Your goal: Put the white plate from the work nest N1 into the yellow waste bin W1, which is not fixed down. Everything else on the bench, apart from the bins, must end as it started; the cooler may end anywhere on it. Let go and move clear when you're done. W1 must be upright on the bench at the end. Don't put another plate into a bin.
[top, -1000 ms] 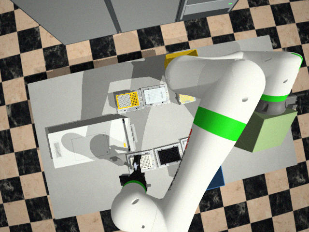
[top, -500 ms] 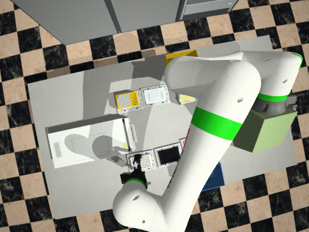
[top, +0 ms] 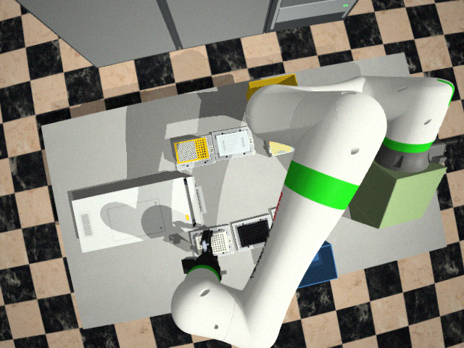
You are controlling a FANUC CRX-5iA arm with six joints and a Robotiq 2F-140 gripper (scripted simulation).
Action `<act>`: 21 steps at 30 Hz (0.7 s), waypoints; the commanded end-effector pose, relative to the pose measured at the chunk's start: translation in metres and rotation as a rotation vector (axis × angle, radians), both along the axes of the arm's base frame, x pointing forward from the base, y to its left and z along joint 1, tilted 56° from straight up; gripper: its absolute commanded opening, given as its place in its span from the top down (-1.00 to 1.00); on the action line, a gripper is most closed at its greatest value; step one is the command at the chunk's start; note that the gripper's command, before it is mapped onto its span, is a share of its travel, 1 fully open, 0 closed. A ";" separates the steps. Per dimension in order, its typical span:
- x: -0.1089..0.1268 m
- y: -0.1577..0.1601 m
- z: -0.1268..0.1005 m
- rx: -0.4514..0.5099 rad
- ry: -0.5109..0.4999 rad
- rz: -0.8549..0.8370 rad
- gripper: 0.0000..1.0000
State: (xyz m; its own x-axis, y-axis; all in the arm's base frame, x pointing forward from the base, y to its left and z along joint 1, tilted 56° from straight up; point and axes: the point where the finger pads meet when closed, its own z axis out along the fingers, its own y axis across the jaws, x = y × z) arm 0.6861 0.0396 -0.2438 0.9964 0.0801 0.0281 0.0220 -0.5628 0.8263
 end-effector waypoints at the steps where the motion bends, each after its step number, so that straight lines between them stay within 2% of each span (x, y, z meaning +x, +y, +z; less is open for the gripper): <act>1: 0.001 -0.003 -0.002 0.001 -0.002 0.002 -0.40; 21: 0.002 -0.010 -0.007 0.001 -0.002 0.002 -0.37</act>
